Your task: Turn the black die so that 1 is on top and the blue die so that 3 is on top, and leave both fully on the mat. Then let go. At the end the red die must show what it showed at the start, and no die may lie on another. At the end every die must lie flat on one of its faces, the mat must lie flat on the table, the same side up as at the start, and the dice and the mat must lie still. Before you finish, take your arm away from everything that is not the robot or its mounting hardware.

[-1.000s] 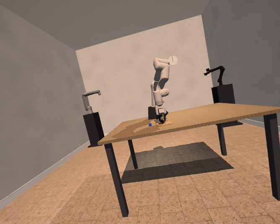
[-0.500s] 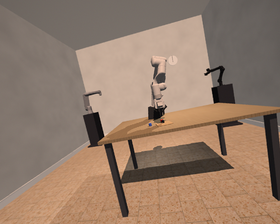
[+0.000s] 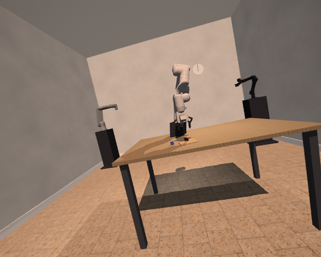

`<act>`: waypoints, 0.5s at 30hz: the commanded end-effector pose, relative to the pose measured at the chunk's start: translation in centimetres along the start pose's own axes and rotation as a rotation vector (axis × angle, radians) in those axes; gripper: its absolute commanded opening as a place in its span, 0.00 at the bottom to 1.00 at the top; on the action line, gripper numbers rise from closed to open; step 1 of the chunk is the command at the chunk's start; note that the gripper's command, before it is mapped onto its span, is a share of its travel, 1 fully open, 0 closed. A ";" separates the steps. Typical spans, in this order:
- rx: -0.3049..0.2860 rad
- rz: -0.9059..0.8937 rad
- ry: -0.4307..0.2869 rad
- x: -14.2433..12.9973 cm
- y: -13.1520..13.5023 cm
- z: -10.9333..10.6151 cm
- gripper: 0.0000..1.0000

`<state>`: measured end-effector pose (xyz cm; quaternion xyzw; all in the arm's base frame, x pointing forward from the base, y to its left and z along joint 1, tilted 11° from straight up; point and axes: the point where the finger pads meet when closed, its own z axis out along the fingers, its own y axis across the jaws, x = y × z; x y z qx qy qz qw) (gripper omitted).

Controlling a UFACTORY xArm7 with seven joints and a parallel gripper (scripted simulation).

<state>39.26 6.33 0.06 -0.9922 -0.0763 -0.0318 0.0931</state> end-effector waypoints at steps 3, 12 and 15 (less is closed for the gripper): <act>0.000 0.000 0.004 0.1 0.0 -0.1 1.00; 0.000 0.002 0.004 0.1 0.0 -0.1 1.00; 0.000 0.010 0.003 0.2 0.1 -0.1 1.00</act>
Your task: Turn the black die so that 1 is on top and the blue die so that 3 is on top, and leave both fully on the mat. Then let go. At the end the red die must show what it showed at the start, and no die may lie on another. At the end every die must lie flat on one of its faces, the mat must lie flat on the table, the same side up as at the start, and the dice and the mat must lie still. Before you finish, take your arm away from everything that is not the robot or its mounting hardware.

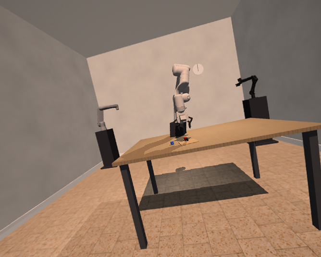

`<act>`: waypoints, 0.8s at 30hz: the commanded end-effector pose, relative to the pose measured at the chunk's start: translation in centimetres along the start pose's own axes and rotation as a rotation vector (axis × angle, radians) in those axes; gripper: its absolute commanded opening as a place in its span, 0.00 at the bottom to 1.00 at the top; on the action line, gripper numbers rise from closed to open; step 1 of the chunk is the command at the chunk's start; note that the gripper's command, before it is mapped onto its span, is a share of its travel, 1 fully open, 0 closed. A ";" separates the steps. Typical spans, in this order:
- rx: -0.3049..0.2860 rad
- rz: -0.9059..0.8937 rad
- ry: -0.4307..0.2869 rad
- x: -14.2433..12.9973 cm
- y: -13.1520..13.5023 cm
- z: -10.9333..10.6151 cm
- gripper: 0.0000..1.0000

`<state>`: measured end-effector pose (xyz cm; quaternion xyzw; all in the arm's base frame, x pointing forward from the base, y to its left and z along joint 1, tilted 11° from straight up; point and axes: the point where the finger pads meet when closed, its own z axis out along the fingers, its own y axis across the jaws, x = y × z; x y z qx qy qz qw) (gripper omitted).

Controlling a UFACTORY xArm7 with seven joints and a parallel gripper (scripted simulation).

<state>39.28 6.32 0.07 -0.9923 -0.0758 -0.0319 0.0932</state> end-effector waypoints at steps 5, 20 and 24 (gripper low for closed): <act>0.000 0.217 -0.004 0.2 2.0 0.2 1.00; -0.001 0.730 -0.011 0.3 6.6 0.9 1.00; -0.002 0.897 -0.010 0.3 8.2 1.0 1.00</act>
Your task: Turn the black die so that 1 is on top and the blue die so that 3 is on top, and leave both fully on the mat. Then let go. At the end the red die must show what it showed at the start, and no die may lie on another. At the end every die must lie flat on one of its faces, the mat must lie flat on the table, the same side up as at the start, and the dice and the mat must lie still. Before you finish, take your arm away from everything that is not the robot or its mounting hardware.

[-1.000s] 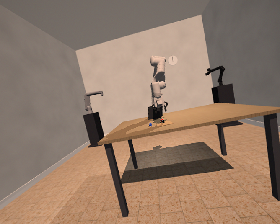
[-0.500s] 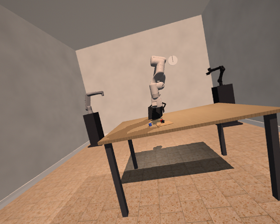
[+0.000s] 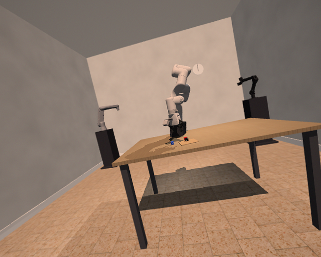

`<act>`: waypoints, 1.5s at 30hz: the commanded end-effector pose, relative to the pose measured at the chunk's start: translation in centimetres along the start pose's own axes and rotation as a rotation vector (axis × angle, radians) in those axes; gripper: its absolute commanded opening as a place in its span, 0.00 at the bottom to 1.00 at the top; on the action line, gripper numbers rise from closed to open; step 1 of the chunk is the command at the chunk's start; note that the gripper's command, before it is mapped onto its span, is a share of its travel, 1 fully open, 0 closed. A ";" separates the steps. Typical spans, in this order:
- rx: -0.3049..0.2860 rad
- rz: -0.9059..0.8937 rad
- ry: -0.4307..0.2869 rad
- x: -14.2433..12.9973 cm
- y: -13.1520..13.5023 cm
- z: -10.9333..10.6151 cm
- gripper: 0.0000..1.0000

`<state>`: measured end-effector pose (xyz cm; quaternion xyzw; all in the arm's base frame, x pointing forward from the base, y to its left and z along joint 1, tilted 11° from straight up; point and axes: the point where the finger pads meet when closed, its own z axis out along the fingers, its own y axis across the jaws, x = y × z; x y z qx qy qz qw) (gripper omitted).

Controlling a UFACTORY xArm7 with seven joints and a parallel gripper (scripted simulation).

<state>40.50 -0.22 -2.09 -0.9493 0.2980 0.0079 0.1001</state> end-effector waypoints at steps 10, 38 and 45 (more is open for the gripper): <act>-0.003 0.415 0.003 2.7 2.7 0.2 1.00; 0.005 0.679 0.010 4.4 4.6 0.3 0.42; 0.005 0.679 0.010 4.4 4.6 0.3 0.42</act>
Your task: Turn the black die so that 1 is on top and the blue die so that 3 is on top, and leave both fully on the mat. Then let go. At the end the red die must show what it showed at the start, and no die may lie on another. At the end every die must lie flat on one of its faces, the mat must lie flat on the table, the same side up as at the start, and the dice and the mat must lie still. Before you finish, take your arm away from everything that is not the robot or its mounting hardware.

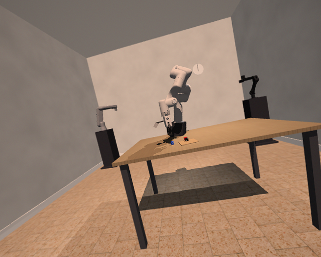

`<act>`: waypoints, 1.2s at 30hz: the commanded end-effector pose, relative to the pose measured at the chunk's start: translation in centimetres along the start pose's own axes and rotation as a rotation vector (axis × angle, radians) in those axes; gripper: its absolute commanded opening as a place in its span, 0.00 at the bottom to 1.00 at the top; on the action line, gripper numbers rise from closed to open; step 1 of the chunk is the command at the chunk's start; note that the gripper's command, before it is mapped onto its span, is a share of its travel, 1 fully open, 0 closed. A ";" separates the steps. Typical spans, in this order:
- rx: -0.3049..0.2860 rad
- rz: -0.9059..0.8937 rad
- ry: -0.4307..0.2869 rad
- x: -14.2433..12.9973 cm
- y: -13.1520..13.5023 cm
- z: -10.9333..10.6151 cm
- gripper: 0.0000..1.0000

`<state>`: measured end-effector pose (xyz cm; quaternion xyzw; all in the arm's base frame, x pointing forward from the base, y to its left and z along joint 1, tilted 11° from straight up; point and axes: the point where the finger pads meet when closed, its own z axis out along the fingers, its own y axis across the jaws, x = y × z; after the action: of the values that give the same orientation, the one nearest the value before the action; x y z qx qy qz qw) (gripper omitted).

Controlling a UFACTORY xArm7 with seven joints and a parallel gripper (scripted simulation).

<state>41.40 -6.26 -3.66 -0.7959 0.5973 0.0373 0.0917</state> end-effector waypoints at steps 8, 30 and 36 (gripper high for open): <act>0.003 0.001 0.002 0.1 -0.1 -0.1 0.42; 0.002 0.002 0.001 0.1 -0.1 0.9 0.42; 0.002 0.002 0.001 0.1 -0.2 1.4 0.42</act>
<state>41.52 -6.02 -4.83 -0.7955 0.5979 0.0378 0.0915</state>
